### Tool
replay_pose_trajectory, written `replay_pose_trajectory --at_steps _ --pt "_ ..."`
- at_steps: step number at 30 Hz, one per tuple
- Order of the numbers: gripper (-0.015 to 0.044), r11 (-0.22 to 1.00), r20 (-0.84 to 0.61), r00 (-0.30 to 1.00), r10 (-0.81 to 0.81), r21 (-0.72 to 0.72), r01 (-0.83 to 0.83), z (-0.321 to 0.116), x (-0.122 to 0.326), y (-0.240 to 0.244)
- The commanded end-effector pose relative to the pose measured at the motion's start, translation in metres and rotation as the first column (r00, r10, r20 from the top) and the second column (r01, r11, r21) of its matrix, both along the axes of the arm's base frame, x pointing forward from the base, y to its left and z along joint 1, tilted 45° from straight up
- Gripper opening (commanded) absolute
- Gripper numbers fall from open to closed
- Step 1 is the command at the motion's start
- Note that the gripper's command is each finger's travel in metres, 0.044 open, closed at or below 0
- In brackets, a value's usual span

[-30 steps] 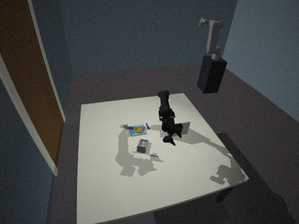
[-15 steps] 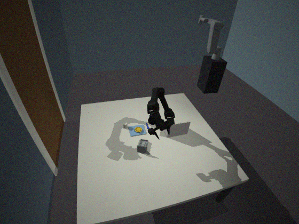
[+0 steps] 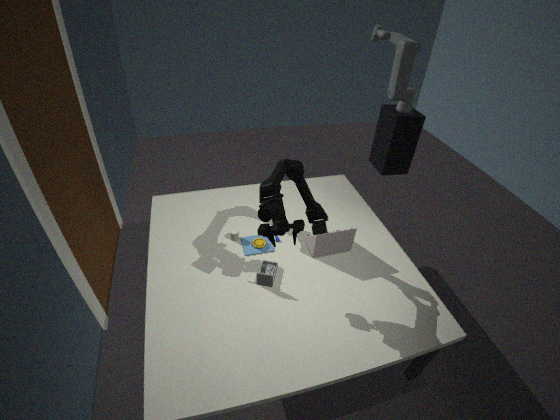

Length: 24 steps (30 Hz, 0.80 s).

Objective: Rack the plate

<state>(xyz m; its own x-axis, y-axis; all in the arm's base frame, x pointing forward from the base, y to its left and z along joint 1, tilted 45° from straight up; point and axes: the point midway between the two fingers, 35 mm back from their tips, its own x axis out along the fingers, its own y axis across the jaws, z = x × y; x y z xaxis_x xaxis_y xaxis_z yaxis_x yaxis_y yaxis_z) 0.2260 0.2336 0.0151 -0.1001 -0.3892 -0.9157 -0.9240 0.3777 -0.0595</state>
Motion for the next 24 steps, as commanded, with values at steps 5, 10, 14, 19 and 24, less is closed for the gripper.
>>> replay_pose_trajectory --at_steps 5,10,14,19,24 --pt "0.0400 0.978 0.161 0.969 -0.185 -0.064 0.198 0.028 0.024 -0.039" --pt "0.0400 0.941 0.274 0.915 -0.296 -0.084 0.329 0.047 0.037 -0.067" --pt "0.0400 0.899 0.364 0.854 -0.373 -0.088 0.430 0.062 0.045 -0.089" --pt "0.0400 0.834 0.473 0.756 -0.452 -0.078 0.547 0.081 0.053 -0.118" --pt "0.0400 0.758 0.576 0.639 -0.510 -0.051 0.650 0.101 0.058 -0.147"
